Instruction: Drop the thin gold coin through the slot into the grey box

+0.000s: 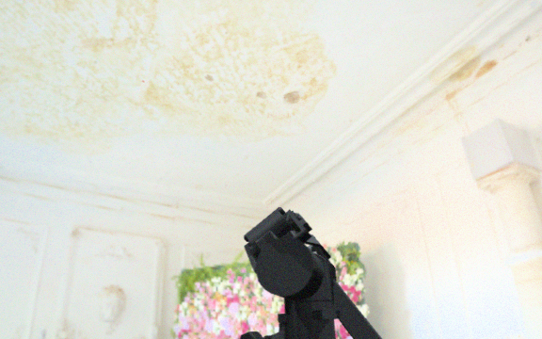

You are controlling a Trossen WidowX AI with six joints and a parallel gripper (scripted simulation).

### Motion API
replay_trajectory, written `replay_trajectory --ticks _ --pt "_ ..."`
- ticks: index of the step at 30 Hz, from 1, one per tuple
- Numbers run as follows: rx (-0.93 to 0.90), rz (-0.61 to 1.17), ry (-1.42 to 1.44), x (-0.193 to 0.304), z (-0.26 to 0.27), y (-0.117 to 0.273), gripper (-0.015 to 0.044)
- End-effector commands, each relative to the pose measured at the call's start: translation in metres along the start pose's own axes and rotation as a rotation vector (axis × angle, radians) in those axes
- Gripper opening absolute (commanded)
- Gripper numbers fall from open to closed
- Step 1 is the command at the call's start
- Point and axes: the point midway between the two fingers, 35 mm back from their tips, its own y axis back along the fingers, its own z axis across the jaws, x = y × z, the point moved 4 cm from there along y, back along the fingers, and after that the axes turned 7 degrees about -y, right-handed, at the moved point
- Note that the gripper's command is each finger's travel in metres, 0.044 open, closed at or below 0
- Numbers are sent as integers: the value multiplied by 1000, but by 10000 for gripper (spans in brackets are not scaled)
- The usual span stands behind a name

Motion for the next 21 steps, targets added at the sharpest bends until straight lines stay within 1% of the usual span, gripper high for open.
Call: replay_trajectory --ticks 1,8,14,21 --pt "0 -6 7 0 -1 -3 0" --pt "0 -6 7 0 -1 -6 0" --pt "0 0 0 0 0 -4 157" --pt "0 0 0 0 0 -4 161"
